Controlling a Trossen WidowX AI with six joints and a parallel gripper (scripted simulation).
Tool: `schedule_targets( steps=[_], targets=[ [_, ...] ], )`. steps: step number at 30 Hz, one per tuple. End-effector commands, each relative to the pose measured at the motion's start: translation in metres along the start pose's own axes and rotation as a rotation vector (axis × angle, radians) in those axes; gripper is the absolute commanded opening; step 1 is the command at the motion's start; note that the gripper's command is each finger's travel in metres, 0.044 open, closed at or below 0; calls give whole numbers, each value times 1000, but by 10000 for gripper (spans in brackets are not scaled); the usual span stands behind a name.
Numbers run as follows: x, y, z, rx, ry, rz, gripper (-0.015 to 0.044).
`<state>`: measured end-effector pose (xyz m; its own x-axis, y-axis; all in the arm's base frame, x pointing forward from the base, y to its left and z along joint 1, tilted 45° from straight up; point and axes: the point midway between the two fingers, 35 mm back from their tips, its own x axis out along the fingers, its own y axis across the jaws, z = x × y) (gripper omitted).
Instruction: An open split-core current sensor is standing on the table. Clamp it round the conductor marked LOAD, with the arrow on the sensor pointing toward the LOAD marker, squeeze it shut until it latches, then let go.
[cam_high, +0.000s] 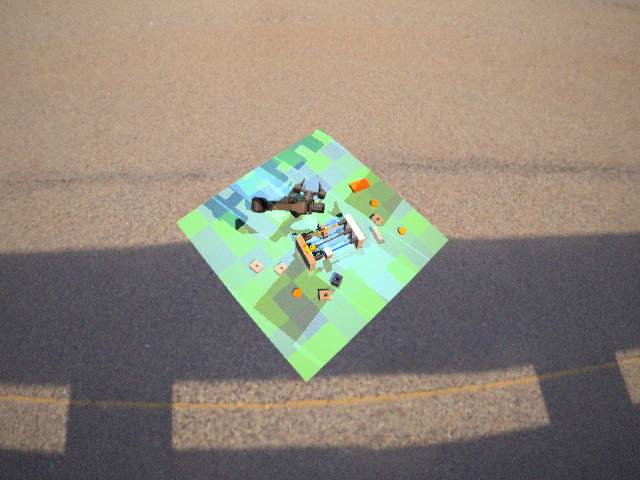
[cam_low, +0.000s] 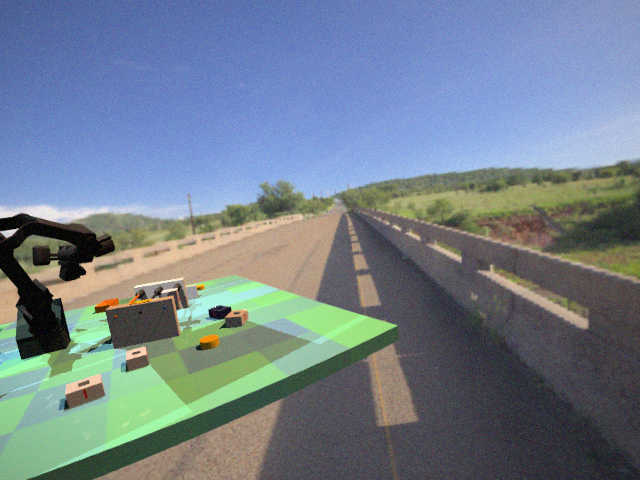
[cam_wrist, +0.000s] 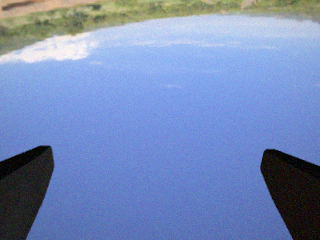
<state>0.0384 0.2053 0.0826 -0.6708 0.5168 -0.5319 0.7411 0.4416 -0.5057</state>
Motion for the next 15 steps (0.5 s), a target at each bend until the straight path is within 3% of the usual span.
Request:
schedule_targets(
  steps=[1,8,15],
  targets=[
    [-20,28,2,-294,-45,183,440],
    [-80,81,0,-805,-267,560,440],
    [-163,110,-5,-1171,-654,884,440]
  ],
)
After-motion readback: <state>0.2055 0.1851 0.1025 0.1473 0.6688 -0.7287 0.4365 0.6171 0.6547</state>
